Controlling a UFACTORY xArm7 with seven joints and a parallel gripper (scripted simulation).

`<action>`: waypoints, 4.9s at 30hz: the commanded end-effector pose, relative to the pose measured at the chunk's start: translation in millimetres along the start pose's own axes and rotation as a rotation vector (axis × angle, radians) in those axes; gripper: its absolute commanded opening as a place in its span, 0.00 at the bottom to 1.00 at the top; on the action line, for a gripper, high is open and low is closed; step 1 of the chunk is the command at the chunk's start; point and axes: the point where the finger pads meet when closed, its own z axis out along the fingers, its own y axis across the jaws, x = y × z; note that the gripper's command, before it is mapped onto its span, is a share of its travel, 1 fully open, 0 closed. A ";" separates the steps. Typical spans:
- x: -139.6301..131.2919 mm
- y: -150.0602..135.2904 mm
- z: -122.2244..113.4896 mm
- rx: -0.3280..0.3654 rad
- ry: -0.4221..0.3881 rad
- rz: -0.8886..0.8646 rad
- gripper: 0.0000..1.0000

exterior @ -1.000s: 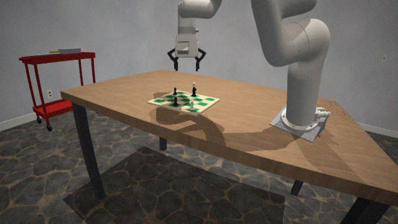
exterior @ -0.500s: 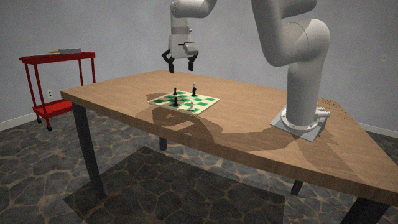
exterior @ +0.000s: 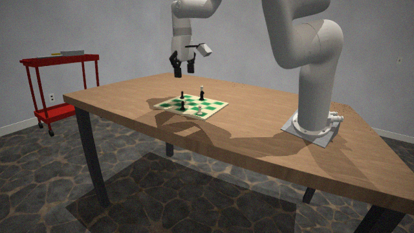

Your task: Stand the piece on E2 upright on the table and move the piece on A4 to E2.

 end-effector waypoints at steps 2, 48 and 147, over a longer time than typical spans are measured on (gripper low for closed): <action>-2.7 4.3 -2.1 -0.005 -0.024 -0.241 1.00; -3.5 6.8 -2.4 -0.023 -0.122 -1.652 0.34; -6.4 11.9 49.6 -0.022 -0.122 -1.652 0.34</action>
